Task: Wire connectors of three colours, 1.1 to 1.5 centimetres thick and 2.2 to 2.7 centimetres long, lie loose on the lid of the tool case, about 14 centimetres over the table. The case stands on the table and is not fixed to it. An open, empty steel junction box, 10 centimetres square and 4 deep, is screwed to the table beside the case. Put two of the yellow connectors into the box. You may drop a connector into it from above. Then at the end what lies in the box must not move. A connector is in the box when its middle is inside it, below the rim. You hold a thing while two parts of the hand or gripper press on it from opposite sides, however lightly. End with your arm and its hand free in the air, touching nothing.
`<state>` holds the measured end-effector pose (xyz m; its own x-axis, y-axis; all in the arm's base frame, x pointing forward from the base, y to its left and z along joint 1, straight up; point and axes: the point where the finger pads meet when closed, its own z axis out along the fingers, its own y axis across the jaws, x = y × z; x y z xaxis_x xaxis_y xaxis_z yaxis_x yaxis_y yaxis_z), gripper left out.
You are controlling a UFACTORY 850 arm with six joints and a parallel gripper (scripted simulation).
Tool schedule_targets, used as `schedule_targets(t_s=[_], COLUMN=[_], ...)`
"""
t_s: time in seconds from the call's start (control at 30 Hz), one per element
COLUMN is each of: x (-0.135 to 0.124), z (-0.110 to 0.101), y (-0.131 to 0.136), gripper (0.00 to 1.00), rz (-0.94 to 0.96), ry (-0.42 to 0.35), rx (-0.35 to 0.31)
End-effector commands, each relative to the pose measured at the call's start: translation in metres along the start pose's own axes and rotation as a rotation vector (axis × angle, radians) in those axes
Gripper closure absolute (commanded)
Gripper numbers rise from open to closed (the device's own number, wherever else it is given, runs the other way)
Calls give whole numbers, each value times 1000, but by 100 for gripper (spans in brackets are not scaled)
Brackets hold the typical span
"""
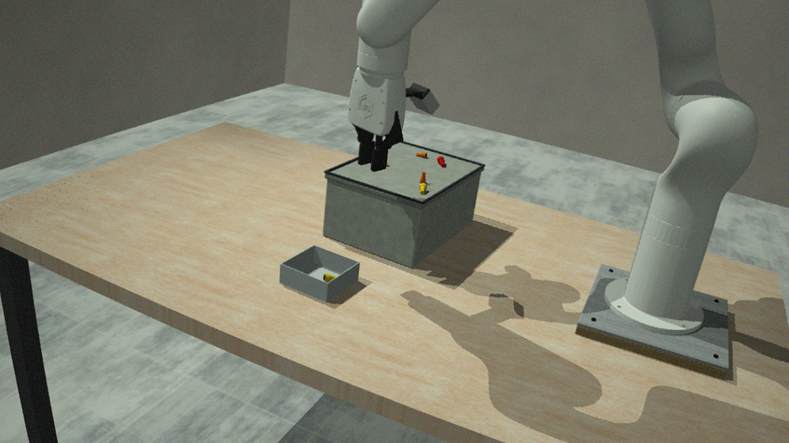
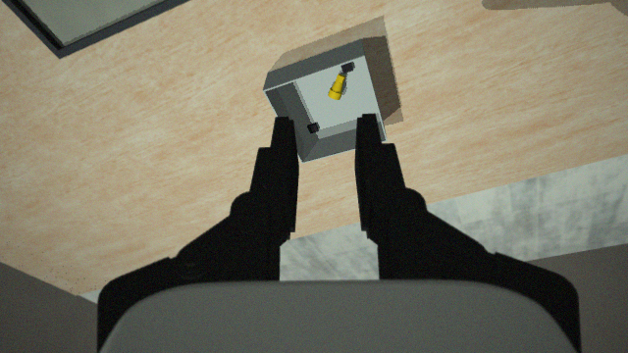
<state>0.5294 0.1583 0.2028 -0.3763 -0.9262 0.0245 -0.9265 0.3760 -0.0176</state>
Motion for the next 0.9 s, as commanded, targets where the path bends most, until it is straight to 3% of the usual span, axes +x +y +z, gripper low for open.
schedule_targets(t_s=[0.0,0.1,0.17,0.53,0.87], x=[32,38,60,119,125], z=[1,2,4,10,11], y=[-1,-1,1,12,14], gripper=[71,71,71,71,71], rz=[-190,-225,-352,-695,-733], ry=[-28,-28,-29,-30,-30], rx=[-9,-9,-7,-2,-1])
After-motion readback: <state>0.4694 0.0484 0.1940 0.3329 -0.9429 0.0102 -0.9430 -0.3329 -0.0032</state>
